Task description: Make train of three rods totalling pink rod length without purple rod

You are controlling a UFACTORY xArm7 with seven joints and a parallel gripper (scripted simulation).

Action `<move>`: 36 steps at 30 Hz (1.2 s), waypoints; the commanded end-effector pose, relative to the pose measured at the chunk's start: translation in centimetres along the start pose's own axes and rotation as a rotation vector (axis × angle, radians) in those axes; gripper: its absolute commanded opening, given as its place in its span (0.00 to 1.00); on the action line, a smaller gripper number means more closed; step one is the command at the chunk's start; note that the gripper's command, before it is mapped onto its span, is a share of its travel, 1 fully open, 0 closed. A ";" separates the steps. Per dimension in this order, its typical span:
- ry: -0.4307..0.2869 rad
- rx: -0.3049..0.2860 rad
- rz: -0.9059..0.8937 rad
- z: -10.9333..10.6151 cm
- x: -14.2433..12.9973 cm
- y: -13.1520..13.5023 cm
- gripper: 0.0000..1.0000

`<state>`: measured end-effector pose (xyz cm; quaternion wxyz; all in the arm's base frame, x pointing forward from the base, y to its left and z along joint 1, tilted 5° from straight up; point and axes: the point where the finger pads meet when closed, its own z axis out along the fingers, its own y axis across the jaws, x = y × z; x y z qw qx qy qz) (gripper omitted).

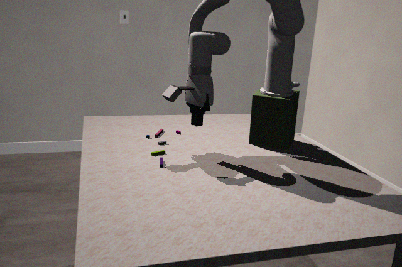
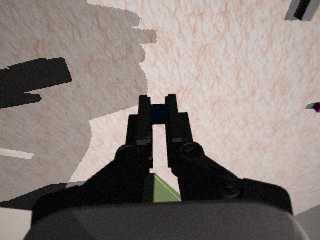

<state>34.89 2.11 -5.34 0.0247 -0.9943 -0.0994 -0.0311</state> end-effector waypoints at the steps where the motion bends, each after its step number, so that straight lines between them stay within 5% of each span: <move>1: 0.004 -0.004 0.000 -0.1 0.1 0.0 0.04; 17: 0.005 -0.004 0.000 2.6 0.1 0.0 0.04; 29: 0.004 -0.004 0.000 7.7 0.2 0.0 0.04; 36: 0.004 -0.004 0.000 8.8 0.2 -0.1 0.04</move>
